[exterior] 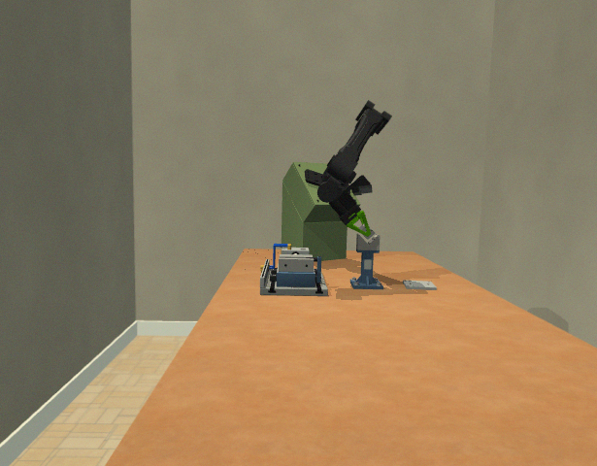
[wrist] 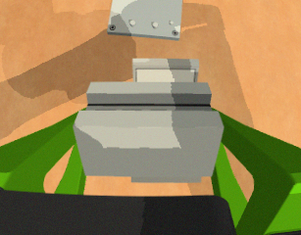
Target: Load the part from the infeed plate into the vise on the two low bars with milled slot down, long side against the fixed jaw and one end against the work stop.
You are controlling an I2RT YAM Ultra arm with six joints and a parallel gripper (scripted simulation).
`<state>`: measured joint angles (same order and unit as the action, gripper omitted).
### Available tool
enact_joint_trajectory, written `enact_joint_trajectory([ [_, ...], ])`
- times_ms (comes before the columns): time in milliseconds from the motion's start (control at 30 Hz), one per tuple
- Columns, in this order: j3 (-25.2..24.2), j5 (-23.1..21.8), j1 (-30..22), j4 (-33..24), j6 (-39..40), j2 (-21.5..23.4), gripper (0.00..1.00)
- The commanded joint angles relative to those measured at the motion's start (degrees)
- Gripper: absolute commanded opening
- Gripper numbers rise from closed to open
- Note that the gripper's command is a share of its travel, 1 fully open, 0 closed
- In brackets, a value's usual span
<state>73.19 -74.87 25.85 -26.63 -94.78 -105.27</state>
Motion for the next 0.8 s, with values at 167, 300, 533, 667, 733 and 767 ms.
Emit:
enact_joint_trajectory([
  [167,1.9,-2.7,1.7,-3.1,-1.8,2.1,0.00],
  [300,2.0,-2.7,1.9,-4.0,-2.4,2.3,0.00],
  [533,2.3,-2.8,2.1,-5.3,-3.3,2.4,0.00],
  [667,2.4,-2.9,2.1,-5.7,-3.6,2.5,0.00],
  [733,2.5,-2.9,2.2,-6.0,-3.8,2.6,0.00],
  [767,2.5,-2.9,2.2,-6.1,-3.9,2.6,0.00],
])
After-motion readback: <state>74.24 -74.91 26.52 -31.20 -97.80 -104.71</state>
